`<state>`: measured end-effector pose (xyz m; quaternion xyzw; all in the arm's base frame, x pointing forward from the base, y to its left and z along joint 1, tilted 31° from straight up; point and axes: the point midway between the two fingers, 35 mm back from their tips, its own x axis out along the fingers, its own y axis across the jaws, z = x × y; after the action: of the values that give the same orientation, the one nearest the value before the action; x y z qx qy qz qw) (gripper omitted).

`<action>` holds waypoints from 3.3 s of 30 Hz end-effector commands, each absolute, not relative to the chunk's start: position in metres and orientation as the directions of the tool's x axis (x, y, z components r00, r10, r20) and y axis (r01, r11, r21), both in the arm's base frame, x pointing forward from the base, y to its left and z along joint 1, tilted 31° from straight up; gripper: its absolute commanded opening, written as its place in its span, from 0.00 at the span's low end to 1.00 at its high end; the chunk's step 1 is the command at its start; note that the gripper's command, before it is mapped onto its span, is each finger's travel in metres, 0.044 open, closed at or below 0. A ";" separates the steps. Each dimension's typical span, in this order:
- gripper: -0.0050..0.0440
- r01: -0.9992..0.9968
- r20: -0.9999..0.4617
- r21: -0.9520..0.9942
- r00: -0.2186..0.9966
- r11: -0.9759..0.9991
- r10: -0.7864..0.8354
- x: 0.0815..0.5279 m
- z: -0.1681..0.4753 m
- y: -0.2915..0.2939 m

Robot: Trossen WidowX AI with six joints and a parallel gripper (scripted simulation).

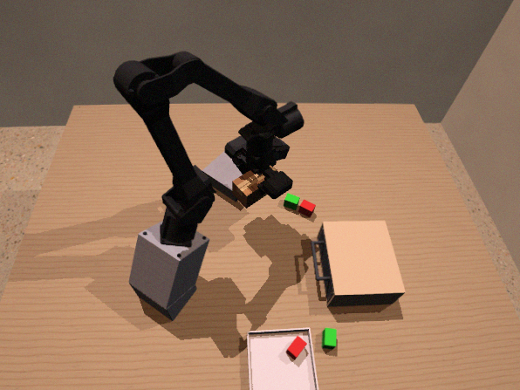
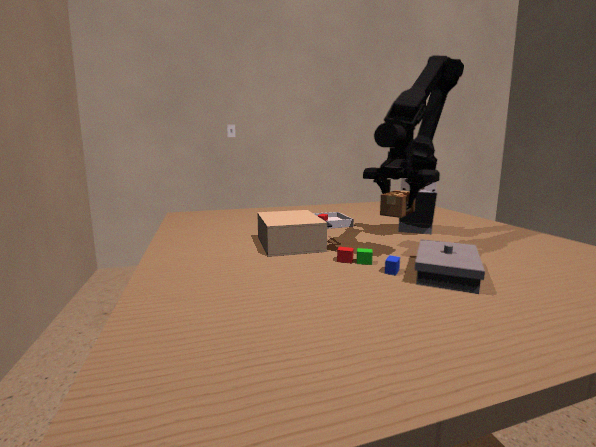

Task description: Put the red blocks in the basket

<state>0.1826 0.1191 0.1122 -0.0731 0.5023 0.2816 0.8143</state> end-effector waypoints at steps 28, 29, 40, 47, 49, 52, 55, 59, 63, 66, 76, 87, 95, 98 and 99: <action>0.10 -0.598 -0.856 0.117 0.344 0.793 0.385 0.211 0.030 0.155; 0.10 -0.598 -0.856 0.117 0.344 0.793 0.385 0.212 0.028 0.156; 0.10 -0.598 -0.856 0.117 0.344 0.793 0.385 0.216 0.017 0.160; 0.10 -0.598 -0.856 0.117 0.344 0.793 0.385 0.218 0.013 0.162; 0.10 -0.598 -0.856 0.117 0.344 0.793 0.385 0.218 0.011 0.163; 0.10 -0.598 -0.856 0.117 0.344 0.793 0.385 0.219 0.010 0.164; 1.00 -0.598 -0.856 0.117 0.344 0.793 0.385 0.219 0.010 0.164; 1.00 -0.598 -0.856 0.117 0.344 0.793 0.385 0.219 0.010 0.164; 1.00 -0.598 -0.856 0.117 0.344 0.793 0.385 0.219 0.010 0.164; 1.00 -0.598 -0.856 0.117 0.344 0.793 0.385 0.219 0.010 0.164; 1.00 -0.598 -0.856 0.117 0.344 0.793 0.385 0.198 0.061 0.141; 1.00 -0.598 -0.856 0.117 0.344 0.793 0.385 0.178 0.111 0.118; 1.00 -0.598 -0.856 0.117 0.344 0.793 0.385 0.178 0.111 0.118; 0.57 -0.497 -0.856 0.182 0.344 0.849 0.385 0.197 0.118 0.118; 0.57 -0.442 -0.856 0.214 0.344 0.871 0.385 0.206 0.122 0.118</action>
<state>0.1850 0.1176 0.1118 -0.0821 0.5004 0.2867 0.8128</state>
